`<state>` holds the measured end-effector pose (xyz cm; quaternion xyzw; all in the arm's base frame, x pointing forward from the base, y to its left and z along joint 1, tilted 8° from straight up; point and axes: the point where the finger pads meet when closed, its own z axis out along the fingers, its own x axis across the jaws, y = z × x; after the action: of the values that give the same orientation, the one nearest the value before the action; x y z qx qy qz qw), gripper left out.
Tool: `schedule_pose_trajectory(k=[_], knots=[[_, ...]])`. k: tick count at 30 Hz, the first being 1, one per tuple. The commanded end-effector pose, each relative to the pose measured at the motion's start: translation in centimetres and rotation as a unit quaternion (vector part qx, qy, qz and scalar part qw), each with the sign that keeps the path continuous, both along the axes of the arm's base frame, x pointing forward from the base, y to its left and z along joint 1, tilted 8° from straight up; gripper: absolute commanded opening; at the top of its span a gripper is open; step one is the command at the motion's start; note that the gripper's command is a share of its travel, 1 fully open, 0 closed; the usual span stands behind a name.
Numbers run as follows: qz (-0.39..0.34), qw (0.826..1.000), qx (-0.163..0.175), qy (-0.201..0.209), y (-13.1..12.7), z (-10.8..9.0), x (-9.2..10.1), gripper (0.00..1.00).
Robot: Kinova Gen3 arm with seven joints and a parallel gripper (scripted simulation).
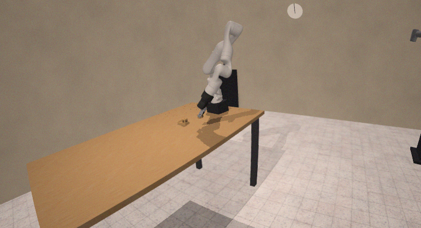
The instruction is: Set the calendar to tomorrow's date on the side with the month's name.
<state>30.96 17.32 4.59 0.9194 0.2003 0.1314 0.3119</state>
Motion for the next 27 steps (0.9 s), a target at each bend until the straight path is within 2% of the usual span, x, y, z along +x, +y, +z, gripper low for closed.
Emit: schedule_pose_trajectory(k=[1,6,13,19,27], knots=[[-0.003,1.0,0.03,0.01,-0.02,0.37,0.07,0.6],[0.003,0.999,0.05,0.017,0.18,0.5,-0.01,0.6],[0.003,0.998,0.052,0.021,0.02,0.38,-0.03,0.6],[0.001,0.997,0.069,0.032,-0.13,0.31,0.01,0.6],[0.009,0.99,0.128,0.064,-0.28,0.25,-0.01,0.6]])
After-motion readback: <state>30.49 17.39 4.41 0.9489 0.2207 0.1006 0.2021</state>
